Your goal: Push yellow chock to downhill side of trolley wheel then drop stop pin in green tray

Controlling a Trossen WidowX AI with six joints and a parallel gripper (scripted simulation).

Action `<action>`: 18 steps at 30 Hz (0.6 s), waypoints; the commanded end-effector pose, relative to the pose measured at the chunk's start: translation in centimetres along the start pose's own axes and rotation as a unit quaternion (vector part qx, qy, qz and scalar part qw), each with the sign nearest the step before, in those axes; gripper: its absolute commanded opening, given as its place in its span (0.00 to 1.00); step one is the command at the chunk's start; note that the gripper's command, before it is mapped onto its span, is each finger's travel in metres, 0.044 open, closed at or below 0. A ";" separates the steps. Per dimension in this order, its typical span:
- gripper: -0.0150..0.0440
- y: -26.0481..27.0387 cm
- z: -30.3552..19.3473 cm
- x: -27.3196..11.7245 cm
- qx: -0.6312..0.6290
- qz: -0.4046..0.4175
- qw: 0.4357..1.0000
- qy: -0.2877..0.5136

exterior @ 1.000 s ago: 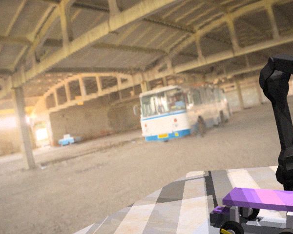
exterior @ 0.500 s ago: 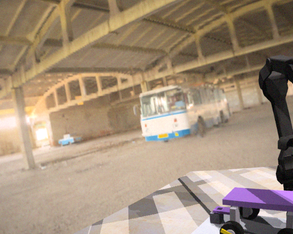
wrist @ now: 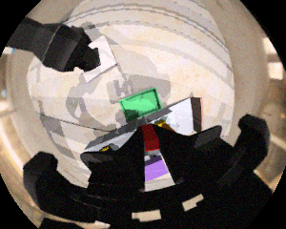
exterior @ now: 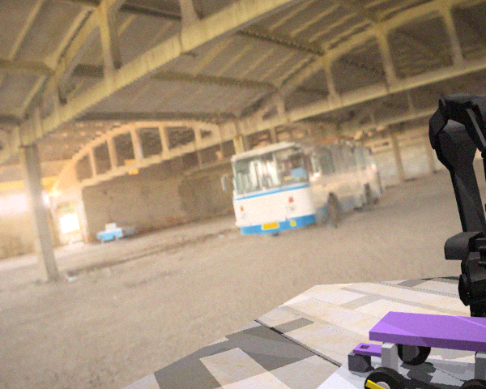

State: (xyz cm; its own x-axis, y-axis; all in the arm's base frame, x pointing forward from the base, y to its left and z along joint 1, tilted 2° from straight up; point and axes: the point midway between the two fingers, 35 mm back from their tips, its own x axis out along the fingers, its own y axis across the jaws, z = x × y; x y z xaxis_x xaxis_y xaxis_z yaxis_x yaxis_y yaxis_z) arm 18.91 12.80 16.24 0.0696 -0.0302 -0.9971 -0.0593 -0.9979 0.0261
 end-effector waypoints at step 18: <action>0.25 0.4 1.3 1.9 -0.103 -0.022 0.994 -0.005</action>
State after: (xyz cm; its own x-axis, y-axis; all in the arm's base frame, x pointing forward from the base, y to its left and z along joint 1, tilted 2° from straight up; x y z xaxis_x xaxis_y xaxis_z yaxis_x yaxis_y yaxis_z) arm 18.00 12.40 14.59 0.0567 0.0027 -0.9984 0.1311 -0.9914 0.0047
